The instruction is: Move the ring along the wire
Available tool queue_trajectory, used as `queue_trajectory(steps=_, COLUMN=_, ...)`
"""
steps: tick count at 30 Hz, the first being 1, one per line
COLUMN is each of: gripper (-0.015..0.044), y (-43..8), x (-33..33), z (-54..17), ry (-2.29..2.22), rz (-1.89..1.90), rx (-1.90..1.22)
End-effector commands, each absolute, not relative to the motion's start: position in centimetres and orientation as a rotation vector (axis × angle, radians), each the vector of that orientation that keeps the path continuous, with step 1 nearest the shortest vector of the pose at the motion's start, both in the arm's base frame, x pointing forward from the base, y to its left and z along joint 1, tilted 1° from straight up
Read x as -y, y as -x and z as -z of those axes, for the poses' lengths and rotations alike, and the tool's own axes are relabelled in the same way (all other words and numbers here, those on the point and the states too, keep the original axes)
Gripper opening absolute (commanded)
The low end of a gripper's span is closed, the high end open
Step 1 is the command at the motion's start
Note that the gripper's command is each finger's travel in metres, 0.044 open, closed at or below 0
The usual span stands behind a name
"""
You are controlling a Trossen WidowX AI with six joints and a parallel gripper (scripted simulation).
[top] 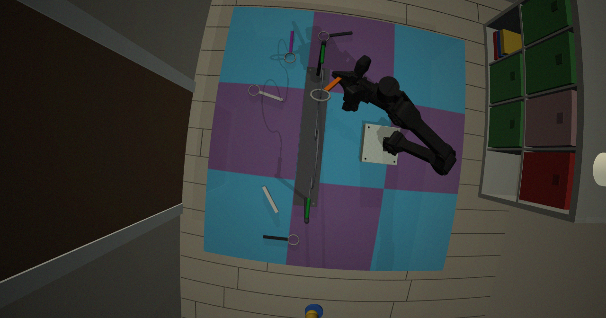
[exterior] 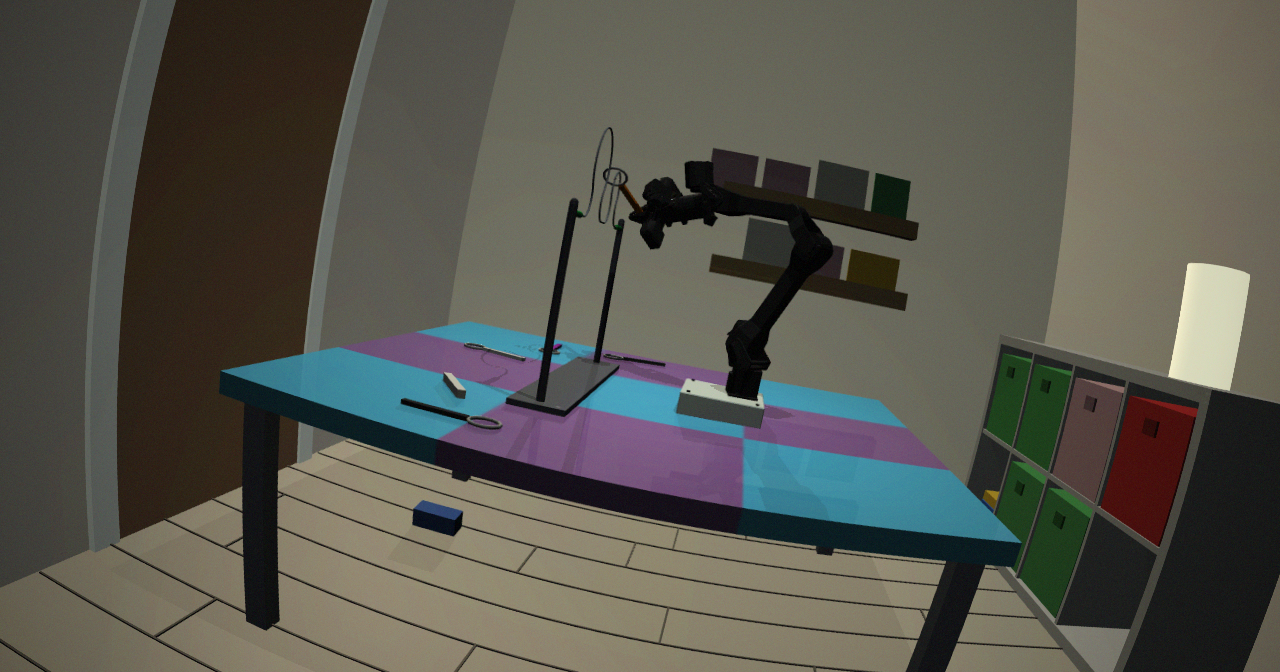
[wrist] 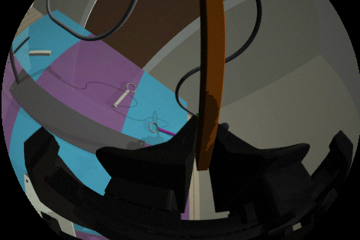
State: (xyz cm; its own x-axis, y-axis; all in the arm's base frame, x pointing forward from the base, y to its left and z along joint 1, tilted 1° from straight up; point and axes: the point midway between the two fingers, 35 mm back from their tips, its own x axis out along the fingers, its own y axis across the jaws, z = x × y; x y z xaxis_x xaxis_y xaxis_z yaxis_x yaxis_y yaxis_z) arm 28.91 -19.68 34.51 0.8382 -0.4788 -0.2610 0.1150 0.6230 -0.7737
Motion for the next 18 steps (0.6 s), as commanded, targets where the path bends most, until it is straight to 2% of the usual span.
queue_trajectory(steps=1, gripper=-0.015, y=-28.8, x=20.0, z=-34.8, ry=0.911, rz=0.379, rx=-0.471)
queue_trajectory(steps=18, gripper=-0.015, y=-28.7, x=21.1, z=-36.9, ry=1.278, rz=0.47, rx=-0.425)
